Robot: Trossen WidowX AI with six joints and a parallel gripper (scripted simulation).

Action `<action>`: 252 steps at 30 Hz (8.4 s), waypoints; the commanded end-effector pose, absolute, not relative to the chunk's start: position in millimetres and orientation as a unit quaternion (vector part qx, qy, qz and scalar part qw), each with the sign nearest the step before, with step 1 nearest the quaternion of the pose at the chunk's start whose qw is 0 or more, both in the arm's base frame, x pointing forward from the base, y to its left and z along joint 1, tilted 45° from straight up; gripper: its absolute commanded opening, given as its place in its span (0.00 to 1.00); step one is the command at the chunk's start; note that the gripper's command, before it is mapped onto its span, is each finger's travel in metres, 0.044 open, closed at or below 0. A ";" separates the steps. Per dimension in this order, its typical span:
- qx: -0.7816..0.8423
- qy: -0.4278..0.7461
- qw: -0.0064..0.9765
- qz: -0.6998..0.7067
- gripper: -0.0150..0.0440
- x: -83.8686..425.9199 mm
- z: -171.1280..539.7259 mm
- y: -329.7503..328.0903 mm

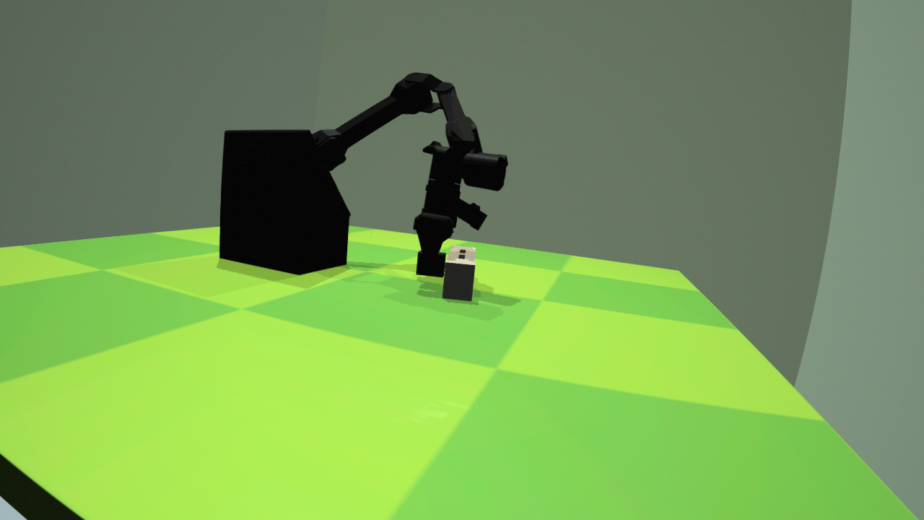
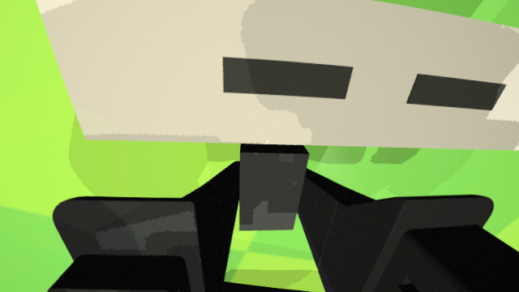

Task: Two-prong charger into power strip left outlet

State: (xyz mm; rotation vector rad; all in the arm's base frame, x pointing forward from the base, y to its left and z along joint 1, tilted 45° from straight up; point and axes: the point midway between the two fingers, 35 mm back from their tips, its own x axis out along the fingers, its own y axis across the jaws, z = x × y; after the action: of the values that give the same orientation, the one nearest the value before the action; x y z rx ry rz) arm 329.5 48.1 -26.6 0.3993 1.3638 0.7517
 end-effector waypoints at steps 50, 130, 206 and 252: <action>0.181 0.608 0.695 0.337 0.25 348.0 -19.8 49.9; 0.181 0.609 0.695 0.337 0.25 347.0 -17.9 48.8; 0.181 0.609 0.695 0.337 0.25 346.1 -18.6 49.2; 0.182 0.618 0.688 0.334 1.00 335.7 -24.4 49.7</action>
State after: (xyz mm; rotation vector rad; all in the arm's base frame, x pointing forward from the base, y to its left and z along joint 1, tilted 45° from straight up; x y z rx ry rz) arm 336.9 49.5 -24.4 0.4045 1.3878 0.7445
